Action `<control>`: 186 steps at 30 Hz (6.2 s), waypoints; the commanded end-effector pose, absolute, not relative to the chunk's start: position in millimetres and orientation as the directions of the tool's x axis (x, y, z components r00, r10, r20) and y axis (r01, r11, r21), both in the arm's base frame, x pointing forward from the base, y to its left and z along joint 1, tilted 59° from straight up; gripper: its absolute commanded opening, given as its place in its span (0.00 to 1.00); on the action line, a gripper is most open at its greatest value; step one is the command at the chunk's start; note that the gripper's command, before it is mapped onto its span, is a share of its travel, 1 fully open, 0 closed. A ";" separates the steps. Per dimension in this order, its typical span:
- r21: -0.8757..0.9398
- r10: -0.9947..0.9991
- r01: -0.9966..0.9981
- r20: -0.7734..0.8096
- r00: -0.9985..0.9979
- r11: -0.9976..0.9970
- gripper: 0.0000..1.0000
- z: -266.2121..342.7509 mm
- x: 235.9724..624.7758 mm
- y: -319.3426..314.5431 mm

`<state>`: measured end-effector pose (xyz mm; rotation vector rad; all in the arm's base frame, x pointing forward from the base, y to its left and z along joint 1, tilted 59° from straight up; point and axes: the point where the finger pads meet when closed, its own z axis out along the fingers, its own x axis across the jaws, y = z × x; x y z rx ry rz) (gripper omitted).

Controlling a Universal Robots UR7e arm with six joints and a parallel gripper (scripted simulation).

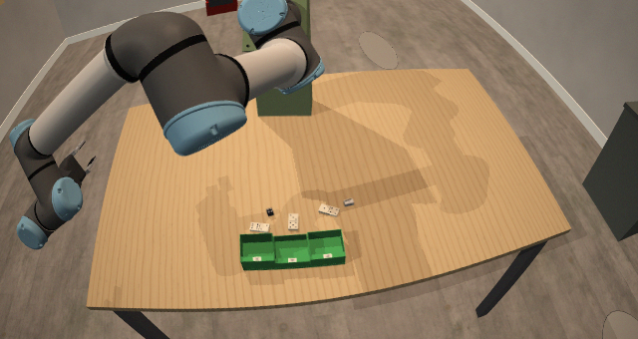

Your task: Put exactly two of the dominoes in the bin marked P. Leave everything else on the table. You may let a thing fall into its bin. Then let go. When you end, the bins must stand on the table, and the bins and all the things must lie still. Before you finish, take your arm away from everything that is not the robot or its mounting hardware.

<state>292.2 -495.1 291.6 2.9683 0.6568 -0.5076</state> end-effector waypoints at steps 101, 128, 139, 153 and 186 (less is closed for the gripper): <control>0.403 0.801 0.735 -0.007 0.599 -0.546 0.31 309.6 370.1 -227.2; 0.563 0.910 0.749 0.011 0.415 -0.349 0.31 293.0 364.4 -121.8; 0.661 0.960 0.721 -0.008 0.280 -0.205 0.31 275.8 359.1 -70.0; 0.727 0.983 0.680 -0.040 0.179 -0.094 0.31 259.1 354.5 -33.6; 0.838 0.985 0.518 -0.164 -0.058 0.170 0.31 204.8 344.0 54.6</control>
